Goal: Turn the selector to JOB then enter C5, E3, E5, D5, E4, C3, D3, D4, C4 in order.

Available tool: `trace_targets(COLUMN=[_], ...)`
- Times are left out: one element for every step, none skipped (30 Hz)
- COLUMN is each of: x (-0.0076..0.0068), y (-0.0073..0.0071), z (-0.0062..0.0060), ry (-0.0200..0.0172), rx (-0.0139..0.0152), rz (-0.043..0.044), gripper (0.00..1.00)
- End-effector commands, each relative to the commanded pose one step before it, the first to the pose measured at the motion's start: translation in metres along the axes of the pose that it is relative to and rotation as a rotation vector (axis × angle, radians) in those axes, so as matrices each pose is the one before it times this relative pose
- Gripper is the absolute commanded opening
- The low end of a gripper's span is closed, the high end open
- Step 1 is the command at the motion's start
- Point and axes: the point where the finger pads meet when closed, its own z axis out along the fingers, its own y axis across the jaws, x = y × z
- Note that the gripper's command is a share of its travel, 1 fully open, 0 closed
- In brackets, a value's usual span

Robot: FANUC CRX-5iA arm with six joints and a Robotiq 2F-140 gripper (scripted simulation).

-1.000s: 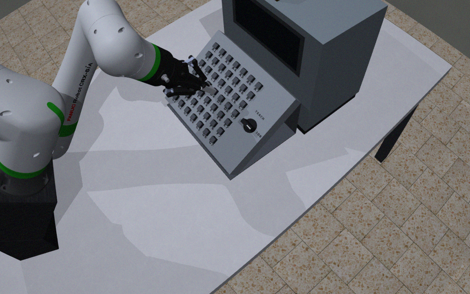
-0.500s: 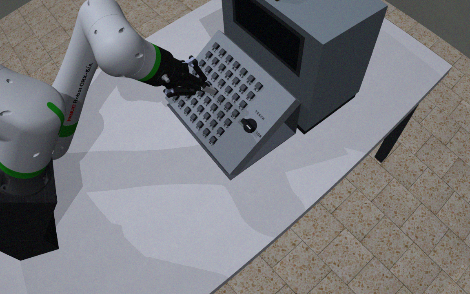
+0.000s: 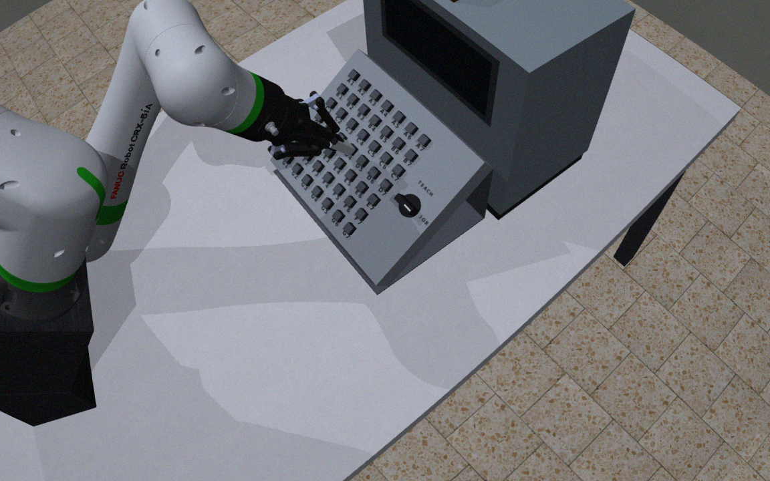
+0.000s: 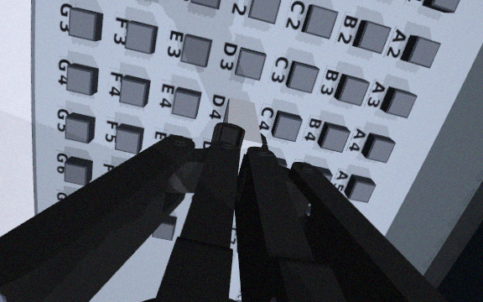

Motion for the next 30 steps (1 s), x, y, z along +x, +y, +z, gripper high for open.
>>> trace_targets(x=[0.00012,0.00000,0.00000,0.00000,0.00000,0.00000,0.00000,0.00000,0.00000,0.00000,0.00000,0.00000,0.00000,0.00000,0.00000,0.00000,0.00000,0.00000,0.00000,0.00000,0.00000,0.00000,0.00000,0.00000,0.00000,0.00000,0.00000,0.00000,0.00000,0.00000], y=[0.00017,0.00000,0.00000,0.00000,0.00000,0.00000,-0.00001,0.00000,0.00001,0.00000,0.00000,0.00000,0.00000,0.00000,0.00000,0.00000,-0.00001,0.00000,0.00001,0.00000,0.00000,0.00000,0.00000,0.00000,0.00000,0.00000,0.00000,0.00000,0.00000,0.00000], z=[0.00055,0.00038,0.00042,0.00045,0.00049,0.00052,0.00054,0.00056,0.00058,0.00059,0.00000,0.00000,0.00060,0.00060,0.00060,0.00060,0.00058,0.00057,0.00055,0.00053,0.00050,0.00047,0.00043,0.00039,0.00036,0.00031,0.00027,0.00000,0.00000,0.00023], ry=[0.00016,0.00000,0.00000,0.00000,0.00000,0.00001,0.00001,0.00000,-0.00001,-0.00001,0.00000,0.00000,0.00000,0.00000,0.00000,0.00001,0.00001,0.00000,-0.00001,-0.00001,0.00000,0.00000,0.00000,0.00000,0.00000,0.00000,0.00000,0.00000,0.00000,0.00000], rx=[-0.00043,0.00000,0.00000,0.00000,0.00000,0.00001,0.00001,0.00000,-0.00001,-0.00001,0.00000,0.00000,0.00000,0.00000,0.00000,0.00001,0.00001,0.00000,-0.00001,-0.00001,0.00000,0.00000,0.00000,0.00000,0.00000,0.00000,0.00000,0.00000,0.00000,0.00000], rz=[-0.00005,0.00000,0.00000,0.00000,0.00000,0.00001,0.00001,0.00000,-0.00001,-0.00001,0.00000,0.00000,0.00000,0.00000,0.00000,0.00001,0.00001,0.00000,-0.00001,-0.00001,0.00000,0.00000,0.00000,0.00000,0.00000,0.00000,0.00000,0.00000,0.00000,0.00000], gripper=[0.00,0.00,0.00,0.00,0.00,0.00,0.00,0.00,0.00,0.00,0.00,0.00,0.00,0.00,0.00,0.00,0.00,0.00,0.00,0.00,0.00,0.00,0.00,0.00,0.00,0.00,0.00,0.00,0.00,0.00])
